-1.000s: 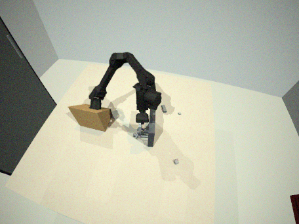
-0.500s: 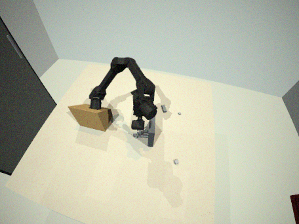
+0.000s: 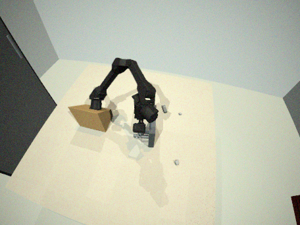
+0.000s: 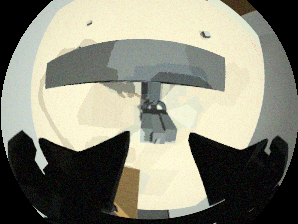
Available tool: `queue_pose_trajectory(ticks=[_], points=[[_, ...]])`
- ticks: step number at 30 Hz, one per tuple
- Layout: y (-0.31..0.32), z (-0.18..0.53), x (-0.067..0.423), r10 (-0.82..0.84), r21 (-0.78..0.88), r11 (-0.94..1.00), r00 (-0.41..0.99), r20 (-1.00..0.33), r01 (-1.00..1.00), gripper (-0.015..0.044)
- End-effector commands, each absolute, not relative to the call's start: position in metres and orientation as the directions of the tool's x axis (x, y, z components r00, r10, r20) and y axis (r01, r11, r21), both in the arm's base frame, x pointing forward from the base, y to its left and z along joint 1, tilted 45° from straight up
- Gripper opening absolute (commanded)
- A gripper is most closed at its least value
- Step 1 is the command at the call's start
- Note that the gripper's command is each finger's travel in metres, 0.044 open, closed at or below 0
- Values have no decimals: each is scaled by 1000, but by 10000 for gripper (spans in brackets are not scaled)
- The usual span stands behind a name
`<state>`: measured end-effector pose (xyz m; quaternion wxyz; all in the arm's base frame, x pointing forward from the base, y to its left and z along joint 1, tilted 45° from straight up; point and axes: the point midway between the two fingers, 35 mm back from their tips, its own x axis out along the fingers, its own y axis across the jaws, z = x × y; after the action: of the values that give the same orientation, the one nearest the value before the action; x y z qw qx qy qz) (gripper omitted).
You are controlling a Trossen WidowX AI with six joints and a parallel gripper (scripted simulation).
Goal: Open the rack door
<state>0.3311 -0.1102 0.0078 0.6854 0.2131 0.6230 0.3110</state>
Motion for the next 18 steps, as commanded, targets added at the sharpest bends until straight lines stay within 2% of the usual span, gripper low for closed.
queue_pose_trajectory(ticks=[1,18], points=[[-105,3,332,696,684,713,34,-718,-154,291],[-85,-17,332,697,685,712,35,-716,-155,291]])
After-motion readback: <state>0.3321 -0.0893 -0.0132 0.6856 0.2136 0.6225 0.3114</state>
